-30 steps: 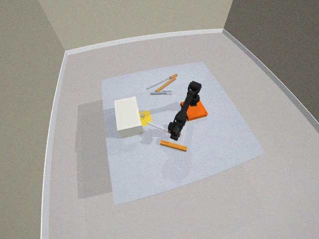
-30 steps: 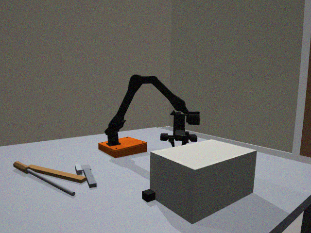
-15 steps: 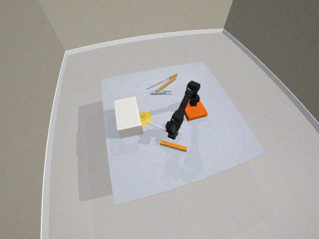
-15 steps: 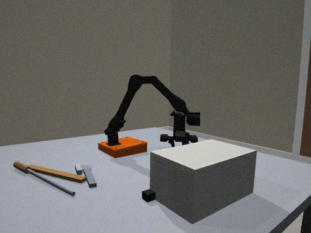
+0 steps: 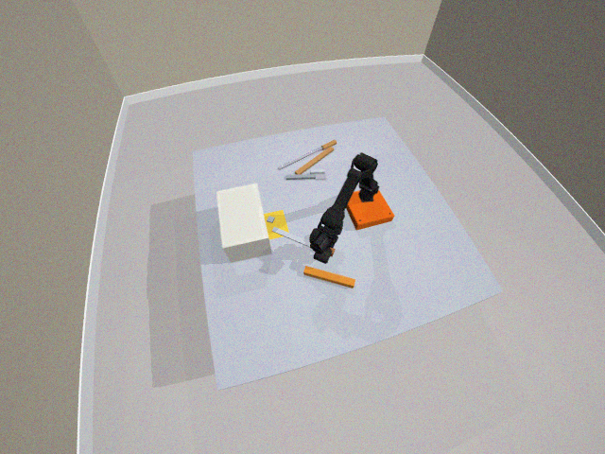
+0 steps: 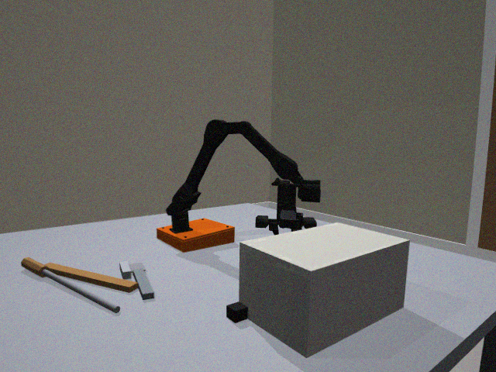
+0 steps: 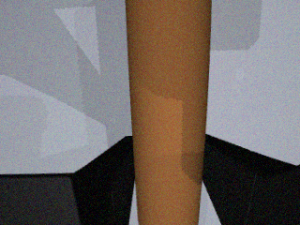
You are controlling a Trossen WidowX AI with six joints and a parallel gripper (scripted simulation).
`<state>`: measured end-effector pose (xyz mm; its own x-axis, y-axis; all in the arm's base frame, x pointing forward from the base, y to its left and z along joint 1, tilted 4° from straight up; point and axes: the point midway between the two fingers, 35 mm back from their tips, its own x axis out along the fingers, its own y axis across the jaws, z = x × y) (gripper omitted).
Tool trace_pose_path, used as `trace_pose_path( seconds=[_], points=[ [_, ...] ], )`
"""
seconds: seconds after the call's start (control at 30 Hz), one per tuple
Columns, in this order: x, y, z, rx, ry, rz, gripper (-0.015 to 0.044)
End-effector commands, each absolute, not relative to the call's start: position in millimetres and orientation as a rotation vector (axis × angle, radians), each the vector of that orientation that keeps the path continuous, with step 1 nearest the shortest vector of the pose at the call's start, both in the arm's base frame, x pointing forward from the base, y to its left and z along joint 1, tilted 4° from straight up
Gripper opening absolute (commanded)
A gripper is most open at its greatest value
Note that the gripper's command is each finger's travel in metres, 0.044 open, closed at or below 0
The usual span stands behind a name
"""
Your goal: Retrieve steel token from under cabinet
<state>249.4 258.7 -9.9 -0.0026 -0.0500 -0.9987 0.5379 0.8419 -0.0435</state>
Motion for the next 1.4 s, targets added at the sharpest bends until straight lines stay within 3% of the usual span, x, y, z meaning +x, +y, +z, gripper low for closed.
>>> trace_pose_path(
  seconds=[0.0,0.1,0.37,0.53,0.63,1.23,1.37],
  points=[
    [257.6,257.5,-7.2,0.413,1.510,-0.476,0.0000],
    [258.2,257.0,-7.2,0.413,1.510,-0.476,0.0000],
    [254.3,256.1,-9.5,0.409,1.512,-0.484,0.0200],
    [254.3,256.2,-9.4,0.409,1.512,-0.483,0.0200],
    [254.3,256.1,-9.6,0.414,1.510,-0.478,0.0270],
    [253.1,256.2,-13.3,0.414,1.510,-0.478,0.0270],
    [255.3,257.8,-10.4,0.417,1.507,-0.473,0.0165]
  ],
)
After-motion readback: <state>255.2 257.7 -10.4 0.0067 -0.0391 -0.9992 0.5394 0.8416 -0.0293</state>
